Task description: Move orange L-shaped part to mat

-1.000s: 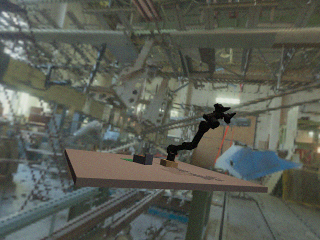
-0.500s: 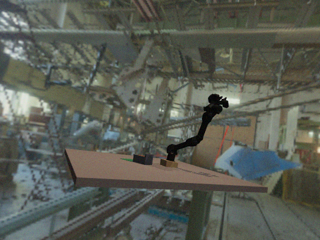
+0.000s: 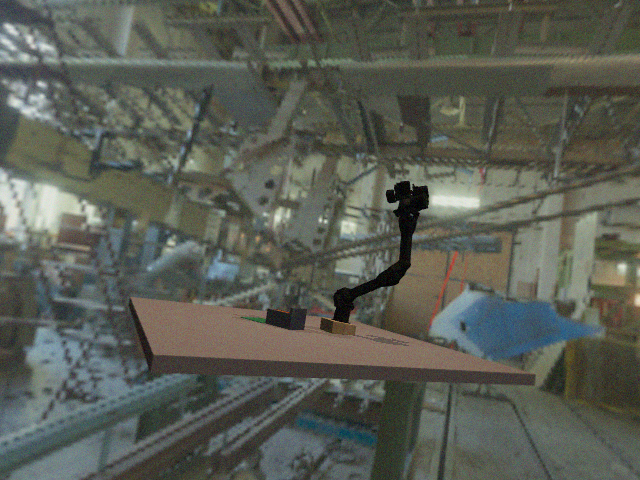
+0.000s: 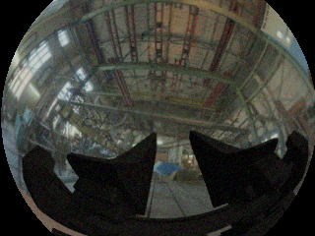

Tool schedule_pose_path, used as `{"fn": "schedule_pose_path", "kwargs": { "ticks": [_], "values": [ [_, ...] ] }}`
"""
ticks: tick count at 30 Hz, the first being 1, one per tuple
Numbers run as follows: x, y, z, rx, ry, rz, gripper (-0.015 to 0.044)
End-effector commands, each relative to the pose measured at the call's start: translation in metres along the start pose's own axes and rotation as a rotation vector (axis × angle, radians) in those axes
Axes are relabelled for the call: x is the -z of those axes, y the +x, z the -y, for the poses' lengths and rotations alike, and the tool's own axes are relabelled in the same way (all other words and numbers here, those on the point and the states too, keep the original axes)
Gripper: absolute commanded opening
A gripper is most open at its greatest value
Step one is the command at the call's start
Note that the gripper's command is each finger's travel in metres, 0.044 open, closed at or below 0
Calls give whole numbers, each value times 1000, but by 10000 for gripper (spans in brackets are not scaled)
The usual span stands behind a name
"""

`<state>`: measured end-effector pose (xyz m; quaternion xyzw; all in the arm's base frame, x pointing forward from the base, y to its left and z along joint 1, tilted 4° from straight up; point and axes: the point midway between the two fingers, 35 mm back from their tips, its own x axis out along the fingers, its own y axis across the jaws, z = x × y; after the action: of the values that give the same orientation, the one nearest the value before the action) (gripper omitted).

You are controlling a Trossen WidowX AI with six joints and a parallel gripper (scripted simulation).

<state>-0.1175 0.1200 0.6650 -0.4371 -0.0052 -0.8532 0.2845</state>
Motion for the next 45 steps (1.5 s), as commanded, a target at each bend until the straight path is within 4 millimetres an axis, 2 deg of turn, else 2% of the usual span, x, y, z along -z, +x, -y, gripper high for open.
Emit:
{"fn": "schedule_pose_path", "kwargs": {
  "ticks": [1,7,10,13,15,19,23,26,31,35,40,45],
  "values": [
    [-2,23,-64,-192,1,60,180],
    [-1,35,-180,-523,69,92,180],
    [-1,29,-236,-691,95,91,180],
    [-2,14,-291,-863,121,84,180],
    [-4,-2,-326,-982,129,80,180],
    [-9,-46,-390,-1227,131,89,180],
    [-15,-104,-442,-1475,138,68,180],
    [-16,-153,-472,-1660,110,46,180],
    [-11,-246,-502,-1963,17,-2,180],
    [1,-323,-506,-2191,-117,-56,180],
    [29,-415,-488,-2449,-366,-138,180],
    [74,-490,-445,-2626,-747,-246,180]
  ]
}}
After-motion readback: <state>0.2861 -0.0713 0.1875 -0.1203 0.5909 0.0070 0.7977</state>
